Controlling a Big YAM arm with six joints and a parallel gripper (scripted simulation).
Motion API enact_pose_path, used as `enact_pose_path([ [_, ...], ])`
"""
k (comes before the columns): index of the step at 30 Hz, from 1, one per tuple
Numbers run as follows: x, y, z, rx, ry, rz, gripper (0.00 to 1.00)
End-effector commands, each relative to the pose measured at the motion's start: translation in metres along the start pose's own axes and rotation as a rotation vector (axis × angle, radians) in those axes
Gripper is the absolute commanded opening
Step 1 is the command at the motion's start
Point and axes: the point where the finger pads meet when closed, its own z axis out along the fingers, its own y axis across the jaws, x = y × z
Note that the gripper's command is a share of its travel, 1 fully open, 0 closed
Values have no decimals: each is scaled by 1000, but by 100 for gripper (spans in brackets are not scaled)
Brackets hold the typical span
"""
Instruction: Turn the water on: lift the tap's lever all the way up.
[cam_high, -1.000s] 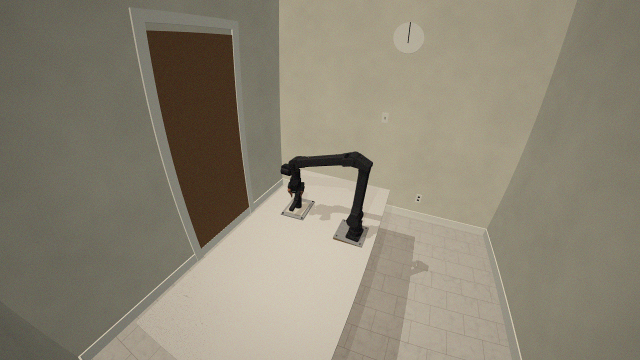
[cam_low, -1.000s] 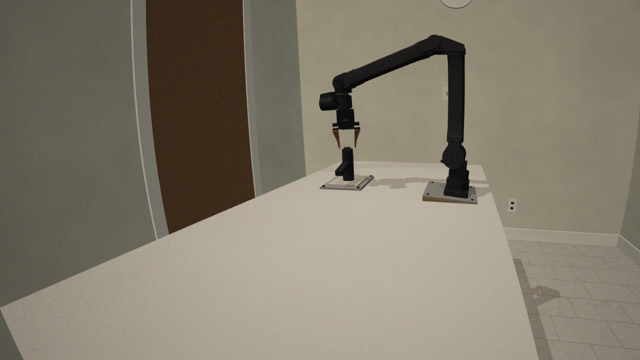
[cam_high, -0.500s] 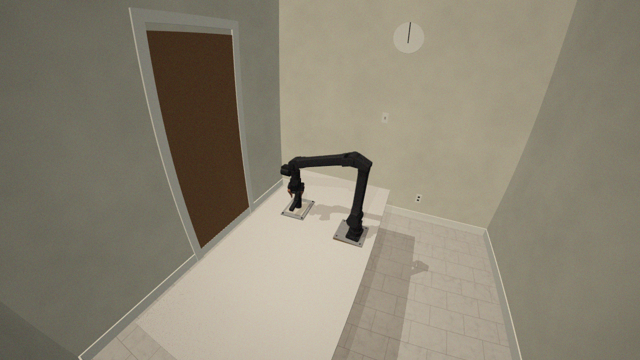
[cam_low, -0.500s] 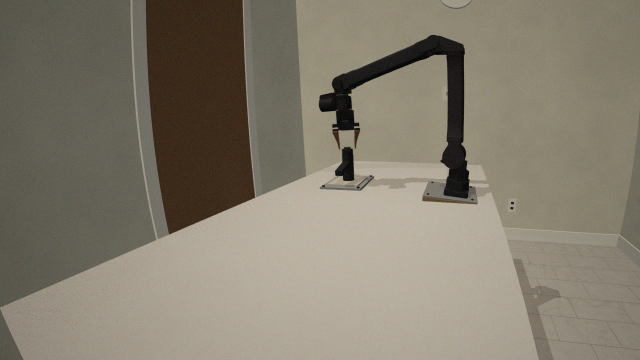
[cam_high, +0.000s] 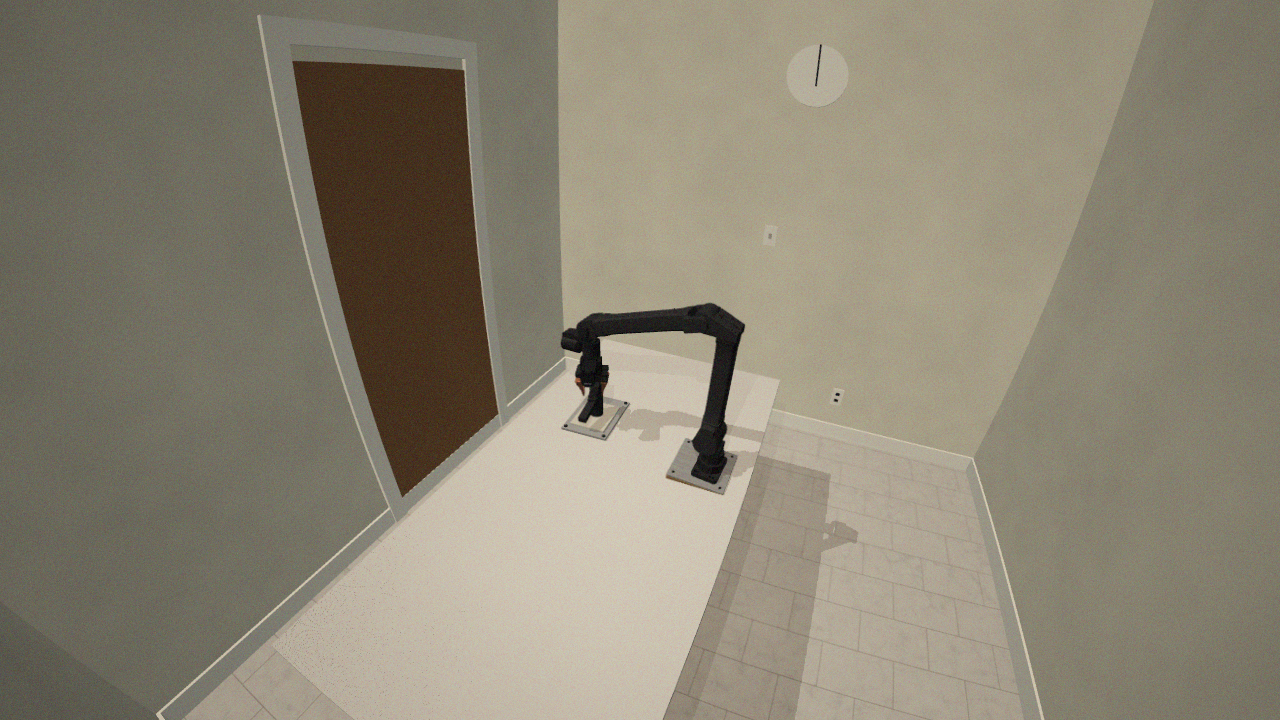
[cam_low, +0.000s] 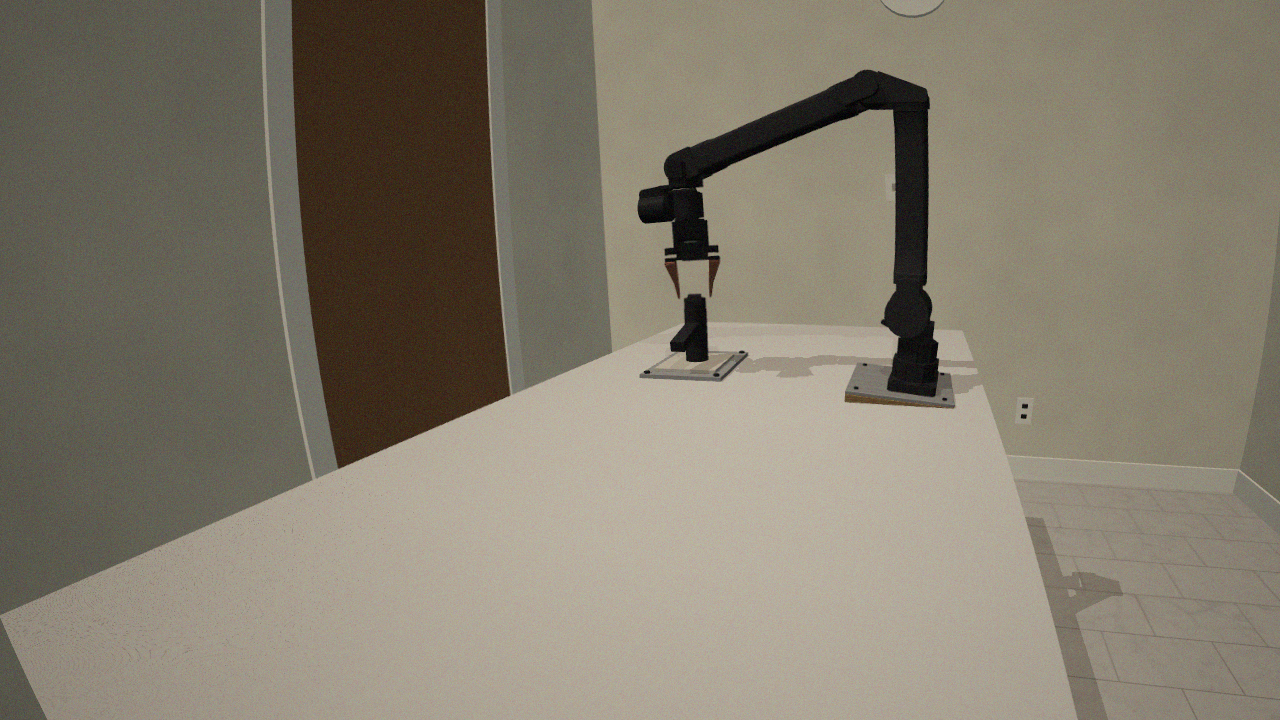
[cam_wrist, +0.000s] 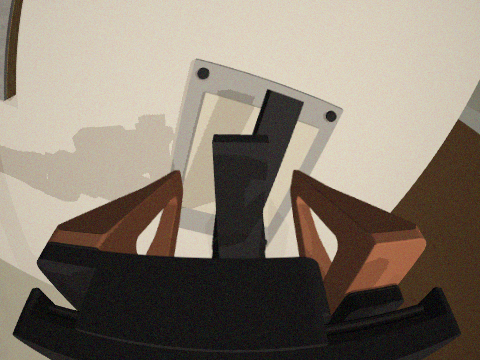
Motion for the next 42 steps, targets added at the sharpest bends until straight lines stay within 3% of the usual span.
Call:
enact_pose_path([
  [1,15,-18,-33,84,39,15,62],
  [35,18,-21,-22,61,28,13,62],
  [42,17,-20,-29,73,34,11,62],
])
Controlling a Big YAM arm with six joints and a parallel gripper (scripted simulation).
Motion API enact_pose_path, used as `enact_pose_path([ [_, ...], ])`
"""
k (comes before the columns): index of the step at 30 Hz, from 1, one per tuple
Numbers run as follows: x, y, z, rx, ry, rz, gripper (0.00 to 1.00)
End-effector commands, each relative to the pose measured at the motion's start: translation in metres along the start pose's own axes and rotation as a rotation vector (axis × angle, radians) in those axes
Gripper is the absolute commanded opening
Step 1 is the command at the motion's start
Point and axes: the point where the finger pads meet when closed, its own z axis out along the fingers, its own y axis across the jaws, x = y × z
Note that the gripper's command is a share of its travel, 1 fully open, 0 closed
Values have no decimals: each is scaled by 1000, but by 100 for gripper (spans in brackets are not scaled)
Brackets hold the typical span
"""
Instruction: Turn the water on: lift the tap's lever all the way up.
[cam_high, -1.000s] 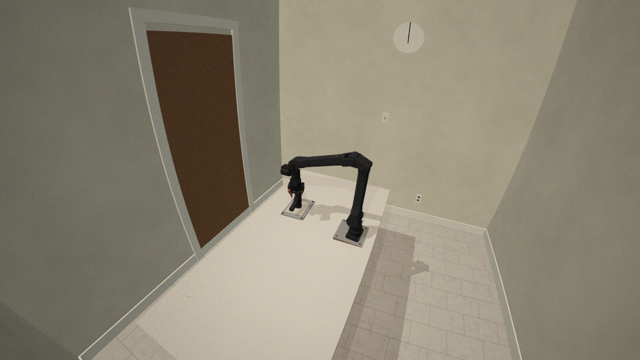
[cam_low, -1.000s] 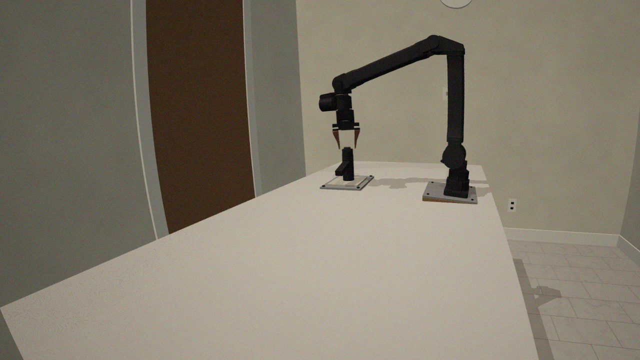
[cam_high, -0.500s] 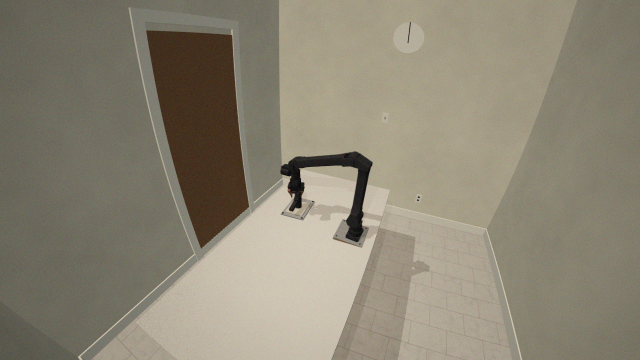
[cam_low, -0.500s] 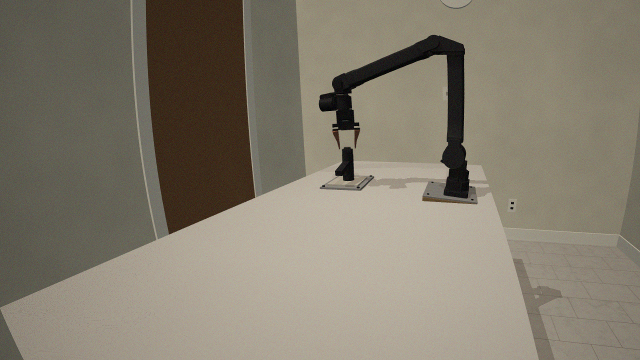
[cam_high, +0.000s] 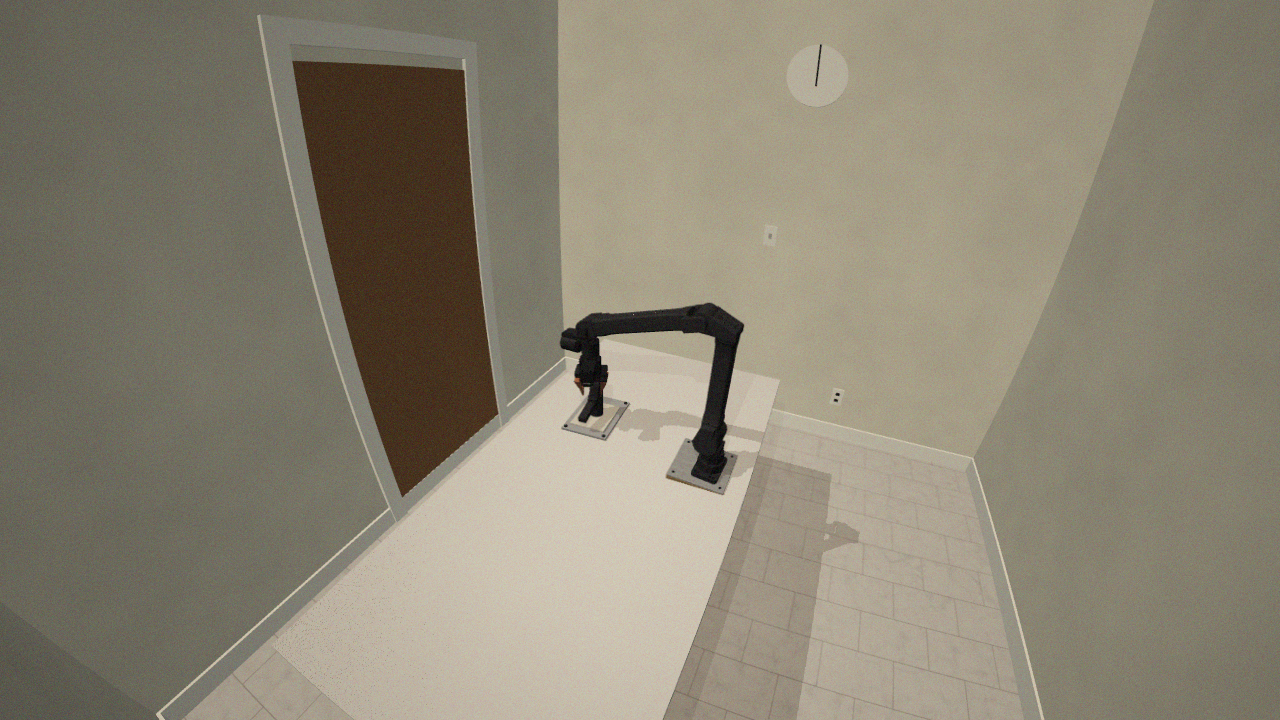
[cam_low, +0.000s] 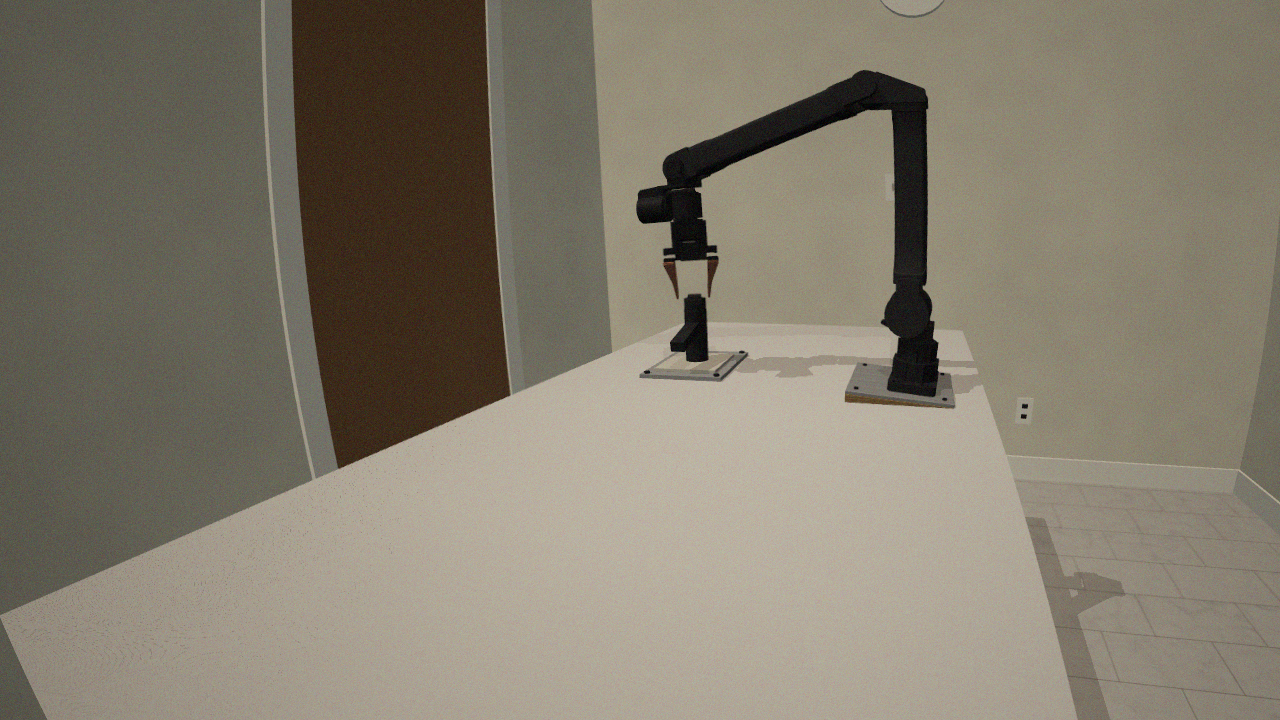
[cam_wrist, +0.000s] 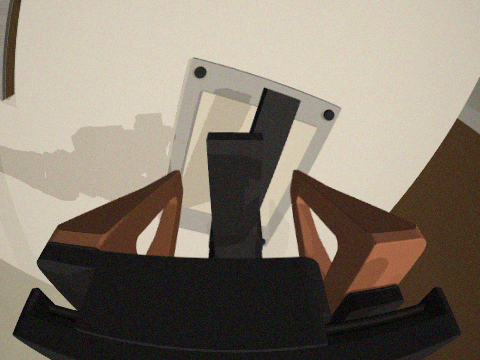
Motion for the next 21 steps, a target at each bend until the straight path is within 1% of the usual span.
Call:
enact_pose_path([
  [1,16,-17,-30,75,35,11,62],
  [9,15,-17,-34,82,38,10,62],
  [21,16,-17,-31,76,35,10,62],
])
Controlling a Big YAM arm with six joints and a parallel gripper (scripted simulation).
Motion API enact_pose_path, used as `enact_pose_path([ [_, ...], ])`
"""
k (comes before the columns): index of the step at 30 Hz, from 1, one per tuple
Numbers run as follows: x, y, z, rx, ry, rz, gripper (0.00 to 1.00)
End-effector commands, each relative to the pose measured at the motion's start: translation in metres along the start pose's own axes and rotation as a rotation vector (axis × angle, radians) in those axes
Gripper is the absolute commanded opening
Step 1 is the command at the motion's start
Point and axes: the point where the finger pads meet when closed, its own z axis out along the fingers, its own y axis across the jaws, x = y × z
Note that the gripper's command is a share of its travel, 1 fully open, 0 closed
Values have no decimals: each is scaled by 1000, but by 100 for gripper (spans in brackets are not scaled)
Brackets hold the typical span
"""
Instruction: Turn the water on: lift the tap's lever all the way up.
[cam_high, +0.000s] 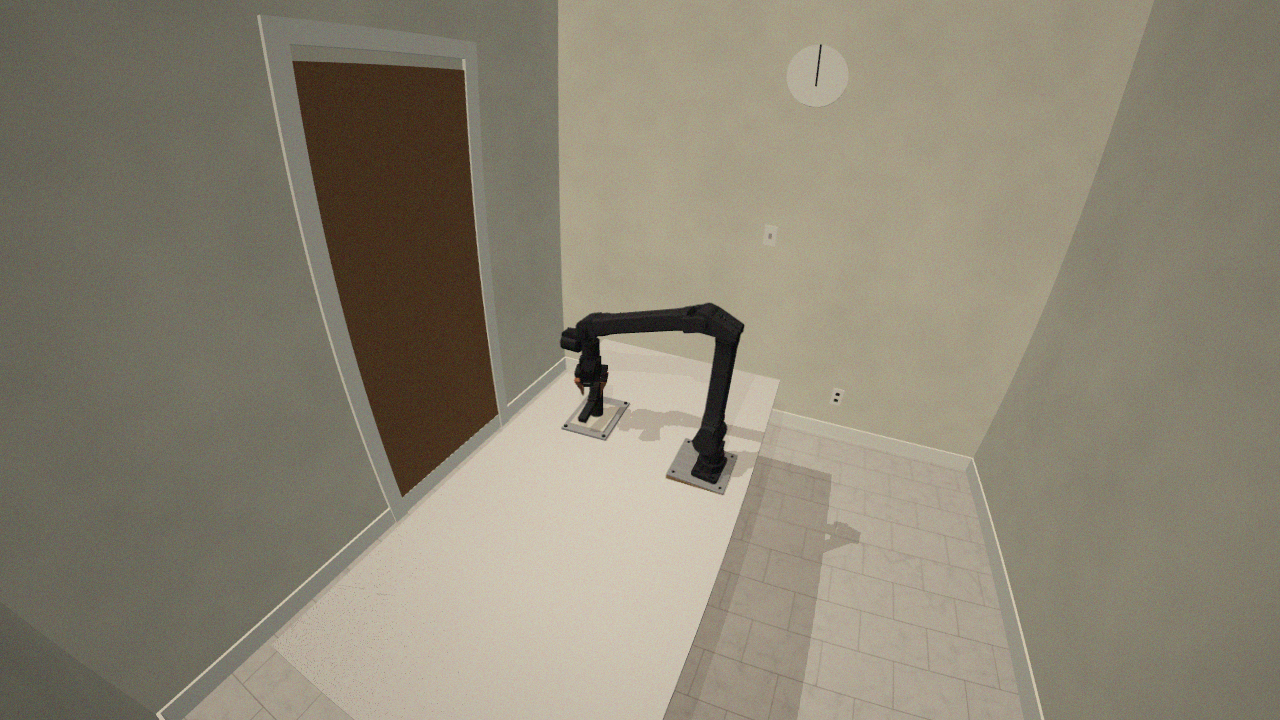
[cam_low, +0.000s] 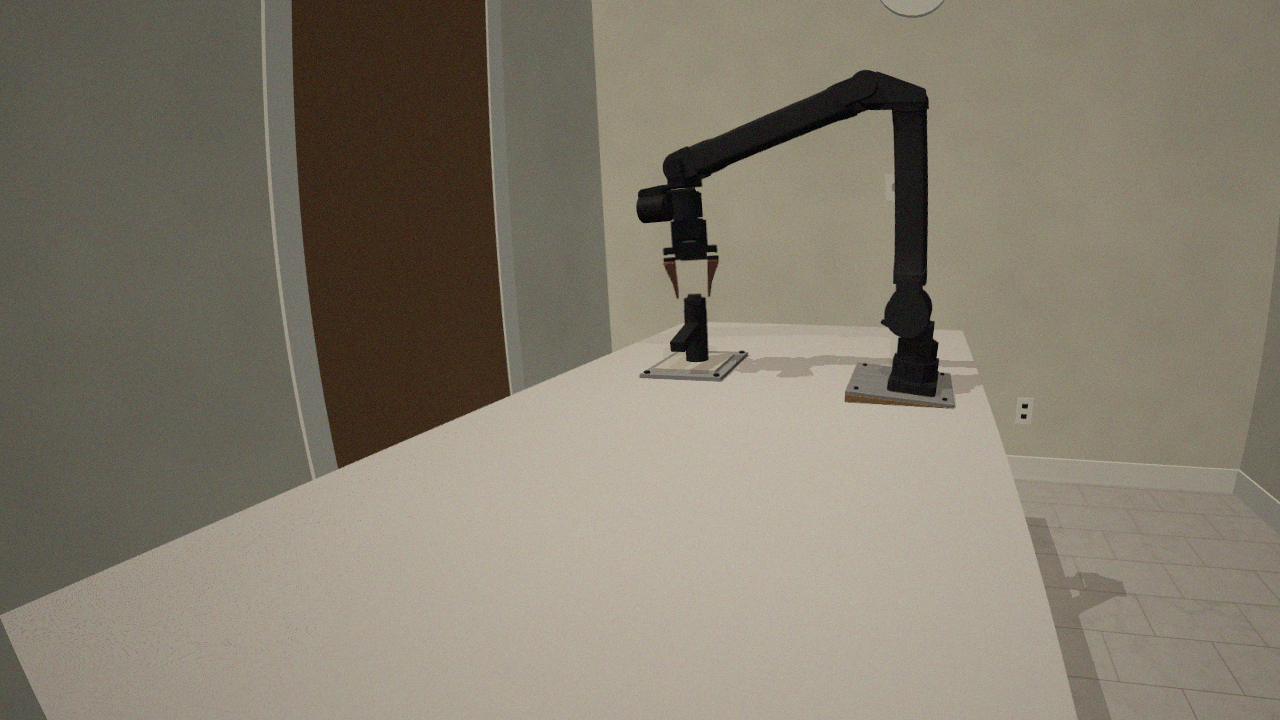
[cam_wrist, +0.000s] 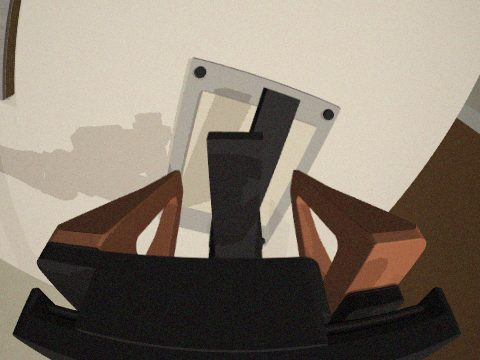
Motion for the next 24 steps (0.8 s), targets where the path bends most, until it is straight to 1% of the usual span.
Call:
enact_pose_path([
  [1,16,-17,-29,74,34,10,62],
  [24,16,-16,-31,78,36,6,62],
])
